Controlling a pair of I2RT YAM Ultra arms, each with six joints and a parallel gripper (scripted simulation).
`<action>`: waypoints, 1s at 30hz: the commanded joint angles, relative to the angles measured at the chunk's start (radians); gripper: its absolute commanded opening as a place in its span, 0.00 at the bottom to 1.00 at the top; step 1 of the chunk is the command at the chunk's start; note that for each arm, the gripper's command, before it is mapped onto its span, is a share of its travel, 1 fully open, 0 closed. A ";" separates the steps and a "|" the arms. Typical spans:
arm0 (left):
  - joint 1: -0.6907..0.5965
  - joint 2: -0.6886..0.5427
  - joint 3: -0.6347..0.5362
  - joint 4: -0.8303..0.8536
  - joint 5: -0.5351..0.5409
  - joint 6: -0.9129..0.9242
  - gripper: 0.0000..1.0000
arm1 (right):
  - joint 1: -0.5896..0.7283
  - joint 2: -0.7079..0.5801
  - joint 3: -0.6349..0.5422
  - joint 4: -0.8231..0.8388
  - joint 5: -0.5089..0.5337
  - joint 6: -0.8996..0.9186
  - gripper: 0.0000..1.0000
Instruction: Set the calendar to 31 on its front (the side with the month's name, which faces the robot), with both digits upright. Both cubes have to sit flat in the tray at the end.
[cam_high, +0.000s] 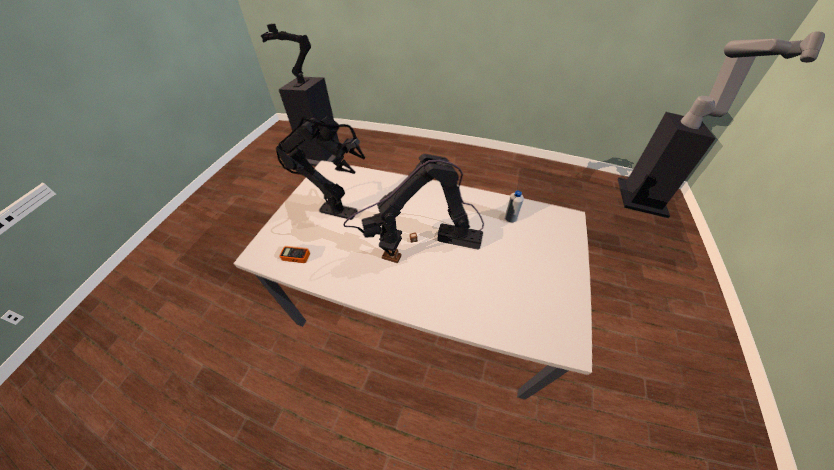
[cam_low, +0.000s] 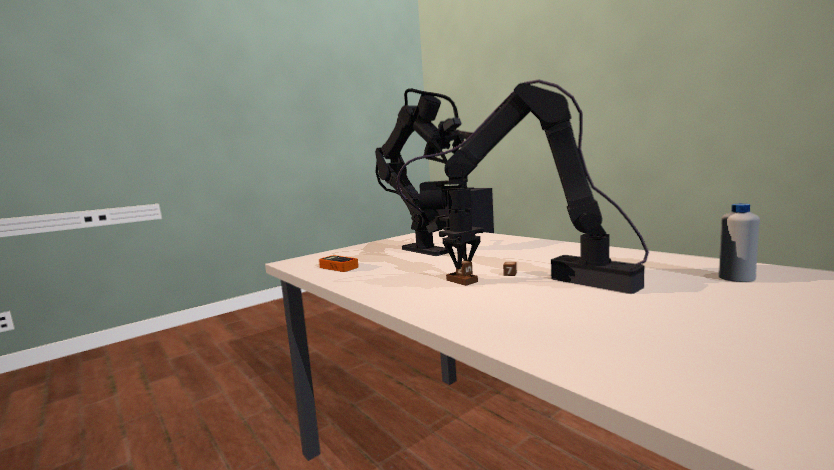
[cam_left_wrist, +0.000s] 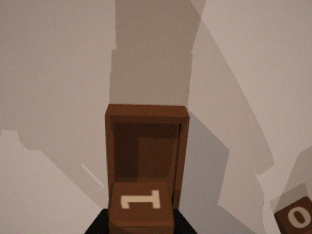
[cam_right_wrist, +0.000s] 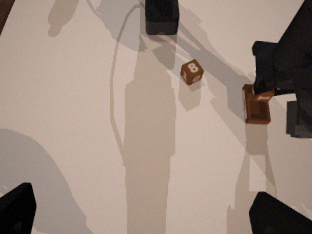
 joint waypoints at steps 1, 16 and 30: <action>-0.006 -0.005 0.001 0.003 0.005 0.003 0.26 | -0.092 0.022 0.040 -0.004 -0.037 -0.026 1.00; -0.006 -0.005 0.001 0.003 0.005 0.003 0.26 | -0.529 0.036 0.056 -0.006 -0.060 -0.040 1.00; -0.011 -0.029 -0.012 -0.016 0.018 0.012 0.26 | -0.587 0.041 0.058 -0.006 -0.106 -0.072 1.00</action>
